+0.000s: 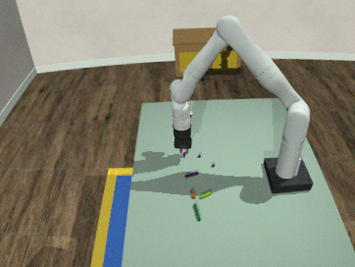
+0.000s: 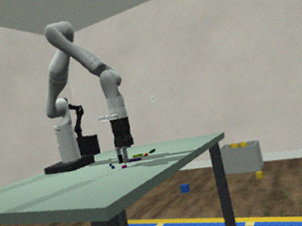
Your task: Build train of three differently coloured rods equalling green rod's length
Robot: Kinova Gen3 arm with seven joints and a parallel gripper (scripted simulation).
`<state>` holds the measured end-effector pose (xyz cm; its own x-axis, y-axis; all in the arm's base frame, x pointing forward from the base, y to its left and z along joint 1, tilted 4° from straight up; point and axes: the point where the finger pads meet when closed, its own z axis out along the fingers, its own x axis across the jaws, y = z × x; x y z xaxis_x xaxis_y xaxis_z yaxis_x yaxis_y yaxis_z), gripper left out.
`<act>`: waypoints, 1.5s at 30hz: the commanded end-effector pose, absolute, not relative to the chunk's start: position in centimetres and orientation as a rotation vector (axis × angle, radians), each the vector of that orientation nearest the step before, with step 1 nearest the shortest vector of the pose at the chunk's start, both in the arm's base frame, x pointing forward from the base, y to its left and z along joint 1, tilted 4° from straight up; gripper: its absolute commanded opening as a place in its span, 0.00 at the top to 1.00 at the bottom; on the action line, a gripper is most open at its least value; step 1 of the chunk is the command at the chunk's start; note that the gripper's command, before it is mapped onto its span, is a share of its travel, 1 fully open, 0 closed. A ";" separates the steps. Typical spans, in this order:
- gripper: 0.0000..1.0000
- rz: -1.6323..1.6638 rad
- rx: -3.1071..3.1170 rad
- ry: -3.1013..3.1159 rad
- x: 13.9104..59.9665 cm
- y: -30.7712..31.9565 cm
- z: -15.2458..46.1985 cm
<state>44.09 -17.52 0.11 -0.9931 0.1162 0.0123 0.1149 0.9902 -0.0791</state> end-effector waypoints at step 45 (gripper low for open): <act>0.46 0.124 -0.187 -3.119 44.1 -17.6 -1.7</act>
